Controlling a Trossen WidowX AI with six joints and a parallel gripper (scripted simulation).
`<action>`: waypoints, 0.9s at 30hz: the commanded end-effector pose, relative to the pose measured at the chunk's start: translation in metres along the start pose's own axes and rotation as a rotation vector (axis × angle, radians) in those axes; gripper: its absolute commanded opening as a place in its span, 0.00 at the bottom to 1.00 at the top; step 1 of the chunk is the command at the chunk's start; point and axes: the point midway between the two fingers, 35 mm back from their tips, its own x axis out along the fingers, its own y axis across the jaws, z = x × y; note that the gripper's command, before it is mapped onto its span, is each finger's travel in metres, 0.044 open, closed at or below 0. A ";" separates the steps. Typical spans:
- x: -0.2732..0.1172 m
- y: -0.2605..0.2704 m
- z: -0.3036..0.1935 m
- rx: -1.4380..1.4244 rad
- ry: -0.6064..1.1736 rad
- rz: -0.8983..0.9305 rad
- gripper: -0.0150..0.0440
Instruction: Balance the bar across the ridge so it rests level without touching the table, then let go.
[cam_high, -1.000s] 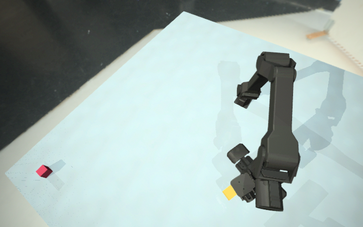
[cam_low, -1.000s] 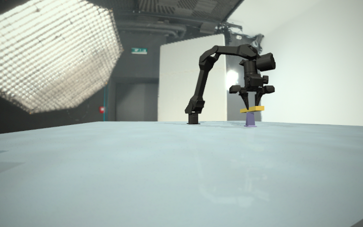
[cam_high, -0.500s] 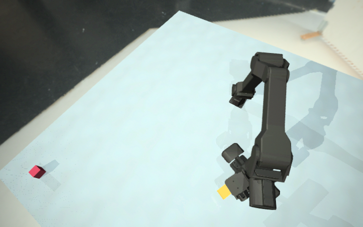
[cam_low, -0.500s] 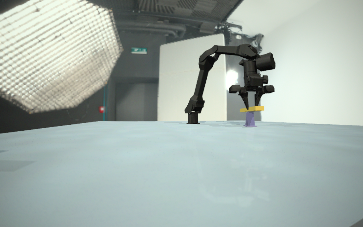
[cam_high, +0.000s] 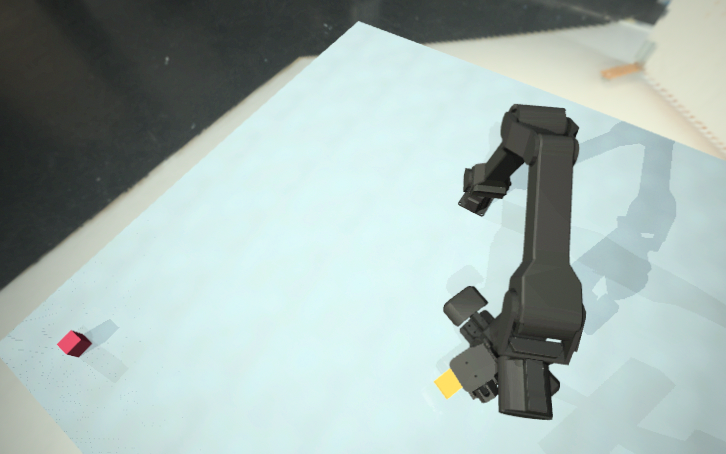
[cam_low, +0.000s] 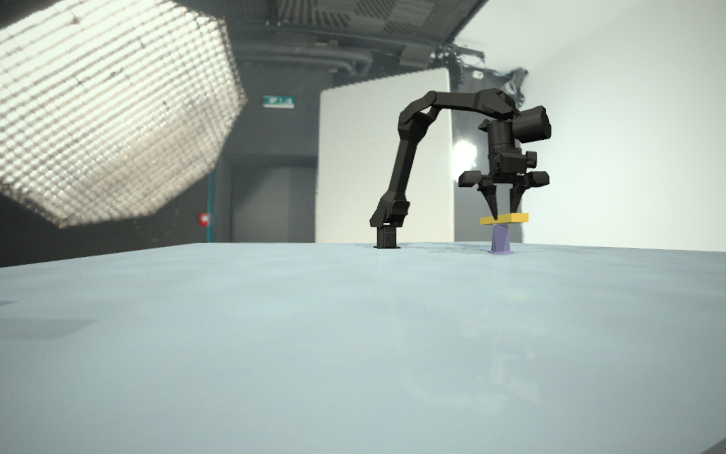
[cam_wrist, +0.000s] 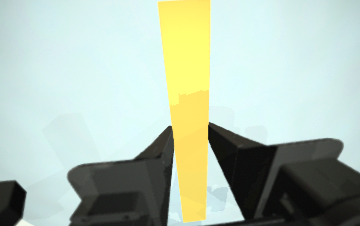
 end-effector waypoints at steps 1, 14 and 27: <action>0.000 0.000 0.000 0.000 0.000 0.000 0.25; 0.000 0.000 0.000 0.000 0.000 0.000 0.25; 0.000 0.000 0.000 0.000 0.000 0.000 0.54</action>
